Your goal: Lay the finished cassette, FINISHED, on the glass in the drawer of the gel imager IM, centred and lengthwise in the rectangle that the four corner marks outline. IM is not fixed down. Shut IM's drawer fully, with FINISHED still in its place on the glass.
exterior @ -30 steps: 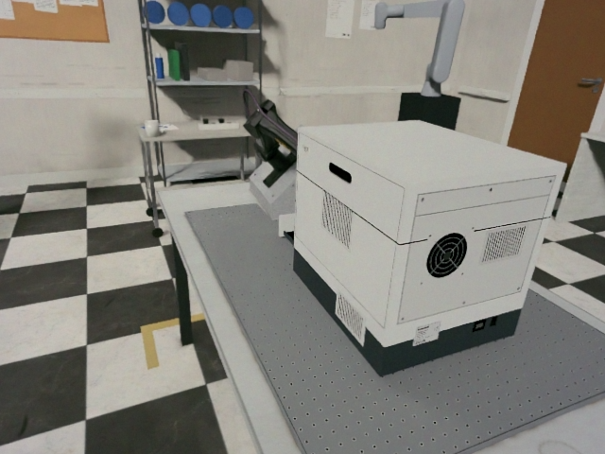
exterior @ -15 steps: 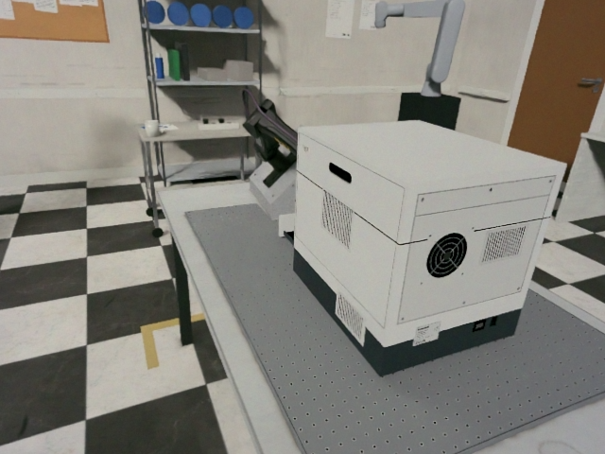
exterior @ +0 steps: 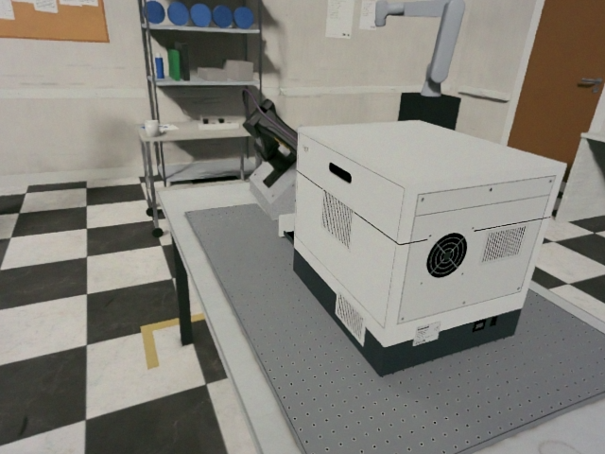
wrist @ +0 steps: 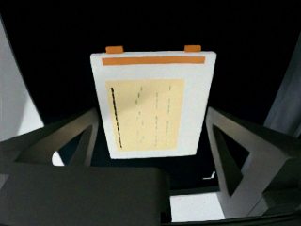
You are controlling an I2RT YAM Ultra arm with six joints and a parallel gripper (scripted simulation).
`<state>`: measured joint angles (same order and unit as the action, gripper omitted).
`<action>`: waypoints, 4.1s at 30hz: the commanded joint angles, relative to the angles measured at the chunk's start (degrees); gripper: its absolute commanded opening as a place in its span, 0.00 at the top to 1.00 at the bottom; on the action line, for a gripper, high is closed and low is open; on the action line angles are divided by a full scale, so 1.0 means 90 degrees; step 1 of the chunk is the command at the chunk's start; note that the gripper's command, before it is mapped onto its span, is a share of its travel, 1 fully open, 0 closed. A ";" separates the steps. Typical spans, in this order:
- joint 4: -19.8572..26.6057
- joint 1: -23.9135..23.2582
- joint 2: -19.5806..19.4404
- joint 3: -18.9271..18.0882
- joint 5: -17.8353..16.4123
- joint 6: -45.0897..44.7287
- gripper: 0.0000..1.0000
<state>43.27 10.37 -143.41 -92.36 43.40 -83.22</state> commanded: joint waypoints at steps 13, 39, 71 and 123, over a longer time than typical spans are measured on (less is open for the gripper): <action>-0.0072 0.0227 0.0209 0.0054 0.0021 0.0038 0.09; -0.0113 0.0218 0.0215 0.0108 0.0026 -0.0008 0.09; 0.0802 0.0550 0.0471 -0.0347 -0.0085 0.0484 0.09; 0.1778 0.0922 0.0596 -0.0812 -0.0135 0.0996 0.09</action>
<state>58.24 16.95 -139.55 -97.78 43.22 -74.96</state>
